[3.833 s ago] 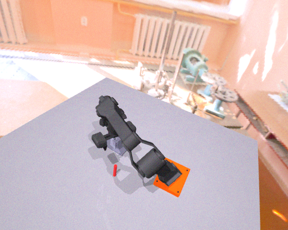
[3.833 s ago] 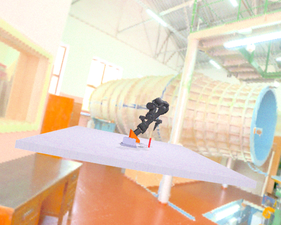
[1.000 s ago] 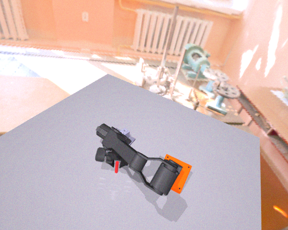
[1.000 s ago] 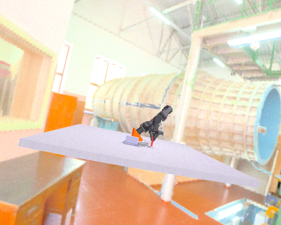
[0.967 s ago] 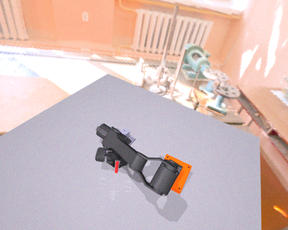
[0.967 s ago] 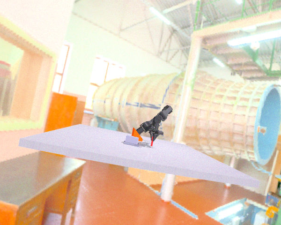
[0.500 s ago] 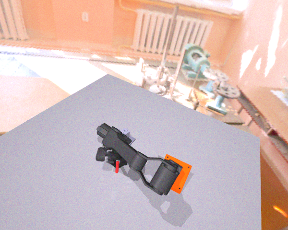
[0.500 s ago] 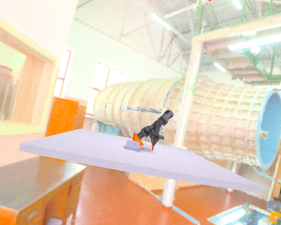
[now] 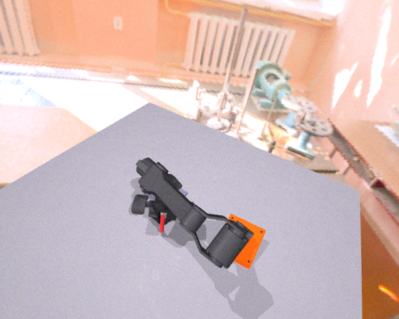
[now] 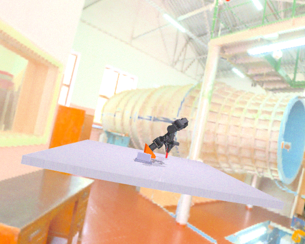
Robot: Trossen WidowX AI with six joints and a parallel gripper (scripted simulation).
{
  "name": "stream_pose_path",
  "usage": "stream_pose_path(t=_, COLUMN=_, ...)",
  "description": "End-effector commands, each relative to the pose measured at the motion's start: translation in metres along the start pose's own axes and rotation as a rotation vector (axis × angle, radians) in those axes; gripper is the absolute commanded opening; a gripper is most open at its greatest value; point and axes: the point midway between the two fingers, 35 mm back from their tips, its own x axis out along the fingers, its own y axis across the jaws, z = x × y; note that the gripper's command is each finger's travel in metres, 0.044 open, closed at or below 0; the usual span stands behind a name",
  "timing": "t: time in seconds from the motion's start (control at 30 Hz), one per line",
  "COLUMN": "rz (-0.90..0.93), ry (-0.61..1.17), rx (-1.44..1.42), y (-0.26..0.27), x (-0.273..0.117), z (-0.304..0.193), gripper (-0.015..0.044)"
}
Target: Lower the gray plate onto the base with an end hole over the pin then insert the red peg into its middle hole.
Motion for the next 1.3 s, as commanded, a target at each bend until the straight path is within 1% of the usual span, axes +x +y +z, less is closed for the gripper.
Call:
stream_pose_path(t=0.0, rz=0.005, ry=-0.01, rx=-0.007, y=0.002, x=-0.016, z=0.002, gripper=0.0)
stream_pose_path(t=0.23, rz=0.005, ry=-0.008, rx=-0.007, y=0.002, x=-0.039, z=0.002, gripper=0.0)
stream_pose_path(t=0.27, rz=0.0, ry=0.001, rx=0.0, y=0.0, x=-0.026, z=0.001, gripper=0.0)
stream_pose_path(t=0.57, rz=-0.002, ry=-0.004, rx=-0.015, y=0.005, x=-0.028, z=0.018, gripper=0.0)
stream_pose_path(t=1.27, rz=0.0, ry=-0.011, rx=-0.013, y=0.019, x=-0.035, z=0.078, gripper=0.0)
